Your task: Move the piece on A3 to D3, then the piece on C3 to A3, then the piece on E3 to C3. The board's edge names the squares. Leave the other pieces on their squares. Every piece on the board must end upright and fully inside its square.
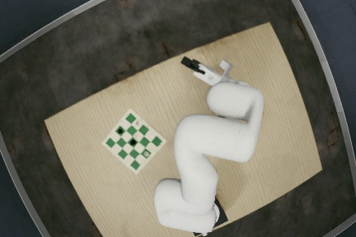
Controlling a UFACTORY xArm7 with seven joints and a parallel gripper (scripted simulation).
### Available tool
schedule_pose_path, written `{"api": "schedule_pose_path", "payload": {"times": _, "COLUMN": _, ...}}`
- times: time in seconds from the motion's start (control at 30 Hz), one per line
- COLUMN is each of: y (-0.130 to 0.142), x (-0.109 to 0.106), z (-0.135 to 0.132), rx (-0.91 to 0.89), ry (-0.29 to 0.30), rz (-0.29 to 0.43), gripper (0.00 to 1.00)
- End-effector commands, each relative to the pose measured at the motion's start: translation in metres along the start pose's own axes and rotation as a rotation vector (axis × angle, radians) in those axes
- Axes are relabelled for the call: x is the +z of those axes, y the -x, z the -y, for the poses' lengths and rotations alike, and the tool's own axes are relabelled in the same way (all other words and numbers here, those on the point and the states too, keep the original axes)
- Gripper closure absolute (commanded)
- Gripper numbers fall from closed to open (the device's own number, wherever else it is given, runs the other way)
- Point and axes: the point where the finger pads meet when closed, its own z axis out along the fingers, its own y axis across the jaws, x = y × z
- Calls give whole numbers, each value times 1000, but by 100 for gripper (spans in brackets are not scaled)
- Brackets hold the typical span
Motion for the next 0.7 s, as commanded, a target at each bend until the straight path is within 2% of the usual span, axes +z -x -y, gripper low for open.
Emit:
{"api": "schedule_pose_path", "payload": {"times": 0.0, "y": -2, "x": 0, "z": 1, "rx": -3, "ry": 0, "rz": -2, "gripper": 0}}
{"api": "schedule_pose_path", "payload": {"times": 0.57, "y": -2, "x": 0, "z": 1, "rx": -4, "ry": -1, "rz": -1, "gripper": 0}}
{"api": "schedule_pose_path", "payload": {"times": 0.67, "y": 1, "x": 2, "z": 1, "rx": -32, "ry": -3, "rz": 17, "gripper": 0}}
